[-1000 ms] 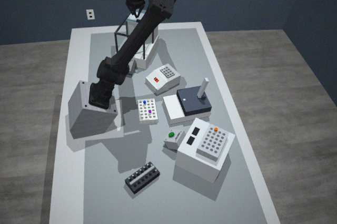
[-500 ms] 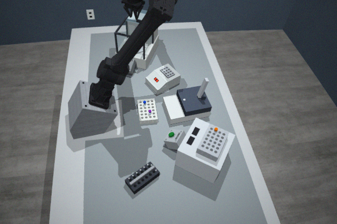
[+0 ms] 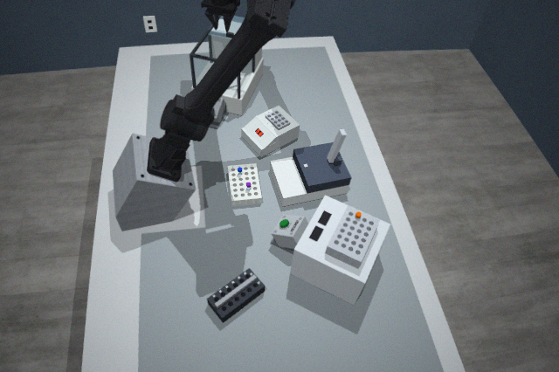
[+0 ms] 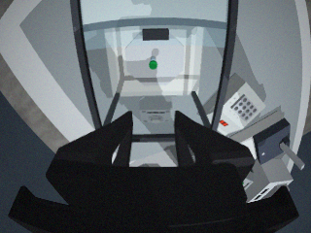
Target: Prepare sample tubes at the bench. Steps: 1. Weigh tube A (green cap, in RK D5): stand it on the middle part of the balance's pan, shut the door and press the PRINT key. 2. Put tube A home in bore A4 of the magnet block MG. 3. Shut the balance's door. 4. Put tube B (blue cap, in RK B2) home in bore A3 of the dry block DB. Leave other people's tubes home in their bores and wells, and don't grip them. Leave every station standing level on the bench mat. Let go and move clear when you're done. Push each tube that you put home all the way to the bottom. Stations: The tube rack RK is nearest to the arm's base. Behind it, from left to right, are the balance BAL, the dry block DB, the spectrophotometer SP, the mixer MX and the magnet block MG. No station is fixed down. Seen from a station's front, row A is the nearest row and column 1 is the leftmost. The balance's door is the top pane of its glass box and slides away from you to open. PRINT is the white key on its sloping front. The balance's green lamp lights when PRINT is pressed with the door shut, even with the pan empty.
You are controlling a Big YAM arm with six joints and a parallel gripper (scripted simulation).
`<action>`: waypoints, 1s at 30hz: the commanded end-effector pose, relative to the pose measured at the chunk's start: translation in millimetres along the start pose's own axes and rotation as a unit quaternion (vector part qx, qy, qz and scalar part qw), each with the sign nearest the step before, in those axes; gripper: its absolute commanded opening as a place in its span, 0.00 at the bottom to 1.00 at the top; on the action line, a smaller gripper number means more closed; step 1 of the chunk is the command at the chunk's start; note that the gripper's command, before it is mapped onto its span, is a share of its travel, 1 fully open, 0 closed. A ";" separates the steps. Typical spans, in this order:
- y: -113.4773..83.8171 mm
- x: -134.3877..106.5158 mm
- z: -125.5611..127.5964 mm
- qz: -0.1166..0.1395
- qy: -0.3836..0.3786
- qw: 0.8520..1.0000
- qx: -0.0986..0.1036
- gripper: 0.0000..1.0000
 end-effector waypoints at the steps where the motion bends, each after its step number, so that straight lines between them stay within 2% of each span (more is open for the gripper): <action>1: -9.0 6.4 -4.6 -0.016 -0.002 1.000 0.012 0.36; 2: 0.1 3.6 -6.1 -0.007 -0.003 1.000 0.007 0.36; 5: 9.9 3.6 -2.8 -0.002 -0.006 1.000 0.004 0.36; 7: 9.9 3.6 -2.8 -0.002 -0.006 1.000 0.004 0.36; 8: -3.4 20.6 -3.8 -0.020 0.006 1.000 0.014 0.36; 11: 20.6 3.4 -0.1 0.002 -0.009 1.000 0.002 0.36; 22: 35.5 7.2 -0.5 -0.002 -0.006 1.000 0.004 0.36; 25: 30.2 6.0 -2.6 -0.010 -0.005 1.000 0.008 0.36; 28: 45.3 3.1 -0.5 0.002 -0.009 1.000 0.002 0.36; 30: 47.7 4.7 -0.5 0.000 -0.008 1.000 0.002 0.36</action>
Point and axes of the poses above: the point where the finger pads meet when closed, its own y axis out along the fingers, its own z axis across the jaws, x = y × z, the point moved 7 cm from there along -y, back along the fingers, and after that the axes turned 6 degrees about y, right-handed, at the moved point
